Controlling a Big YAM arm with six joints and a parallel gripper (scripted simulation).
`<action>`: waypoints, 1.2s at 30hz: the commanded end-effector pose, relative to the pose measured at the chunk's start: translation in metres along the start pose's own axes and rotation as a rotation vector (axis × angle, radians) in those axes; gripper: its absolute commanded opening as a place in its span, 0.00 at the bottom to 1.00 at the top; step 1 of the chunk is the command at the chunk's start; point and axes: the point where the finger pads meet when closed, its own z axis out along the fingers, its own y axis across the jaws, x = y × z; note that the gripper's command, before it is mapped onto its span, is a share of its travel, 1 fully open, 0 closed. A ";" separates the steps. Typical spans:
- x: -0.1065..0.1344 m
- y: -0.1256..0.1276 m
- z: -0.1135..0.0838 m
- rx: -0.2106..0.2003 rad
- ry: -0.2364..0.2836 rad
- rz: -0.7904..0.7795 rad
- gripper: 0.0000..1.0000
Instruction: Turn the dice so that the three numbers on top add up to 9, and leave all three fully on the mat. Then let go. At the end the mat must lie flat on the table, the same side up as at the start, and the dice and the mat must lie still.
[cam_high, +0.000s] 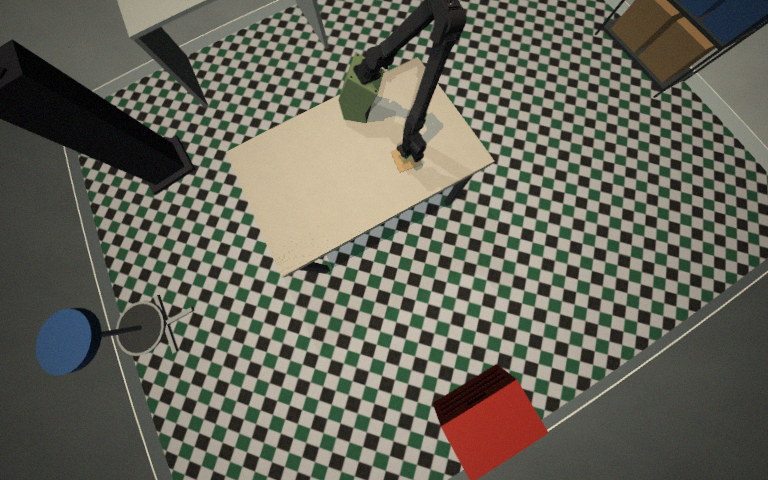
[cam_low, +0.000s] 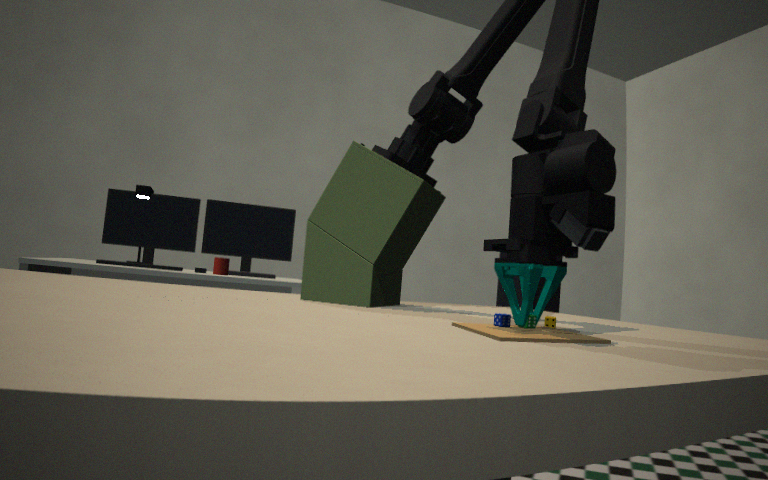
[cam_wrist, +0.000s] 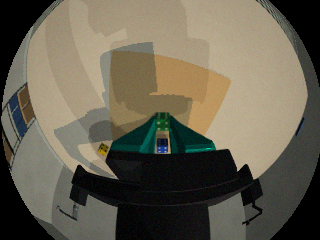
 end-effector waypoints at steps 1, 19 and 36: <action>-0.009 -0.005 -0.006 0.003 -0.030 0.019 0.11; -0.005 -0.005 0.001 0.003 -0.019 0.020 0.11; -0.009 0.000 0.003 -0.001 -0.022 0.008 0.11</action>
